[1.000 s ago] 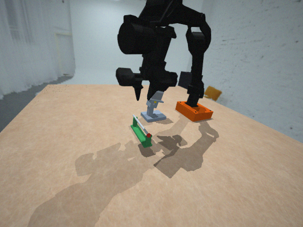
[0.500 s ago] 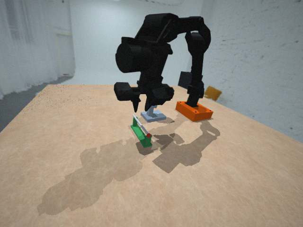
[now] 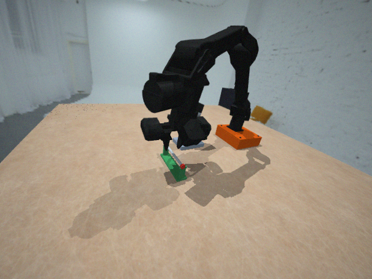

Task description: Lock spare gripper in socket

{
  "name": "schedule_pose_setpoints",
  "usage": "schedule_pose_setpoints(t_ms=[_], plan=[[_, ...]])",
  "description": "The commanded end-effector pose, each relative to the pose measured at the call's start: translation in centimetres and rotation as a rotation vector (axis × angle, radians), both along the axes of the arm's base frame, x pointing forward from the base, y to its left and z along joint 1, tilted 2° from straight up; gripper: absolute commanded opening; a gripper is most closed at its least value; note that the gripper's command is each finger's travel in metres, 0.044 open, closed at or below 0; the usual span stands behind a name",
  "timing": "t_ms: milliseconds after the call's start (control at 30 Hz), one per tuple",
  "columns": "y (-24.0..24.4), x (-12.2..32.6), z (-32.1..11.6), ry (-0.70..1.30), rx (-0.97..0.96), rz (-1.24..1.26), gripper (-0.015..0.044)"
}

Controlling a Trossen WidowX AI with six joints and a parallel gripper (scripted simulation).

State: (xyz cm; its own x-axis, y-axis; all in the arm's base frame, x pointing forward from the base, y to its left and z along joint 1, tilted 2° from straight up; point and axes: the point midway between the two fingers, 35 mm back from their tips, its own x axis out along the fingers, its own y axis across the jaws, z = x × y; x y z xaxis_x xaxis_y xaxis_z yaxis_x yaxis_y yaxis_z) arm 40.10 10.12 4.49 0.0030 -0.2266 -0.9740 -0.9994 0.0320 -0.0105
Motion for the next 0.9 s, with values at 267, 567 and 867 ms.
schedule_pose_setpoints(t_ms=[267, 567, 867], plan=[[0.2, -0.1, -2.3, 0.010, 0.002, -0.005, 0.0180], [0.3, -0.2, -3.8, 0.010, 0.002, -0.005, 0.0180], [0.3, -0.3, -4.8, 0.010, 0.002, -0.005, 0.0180]])
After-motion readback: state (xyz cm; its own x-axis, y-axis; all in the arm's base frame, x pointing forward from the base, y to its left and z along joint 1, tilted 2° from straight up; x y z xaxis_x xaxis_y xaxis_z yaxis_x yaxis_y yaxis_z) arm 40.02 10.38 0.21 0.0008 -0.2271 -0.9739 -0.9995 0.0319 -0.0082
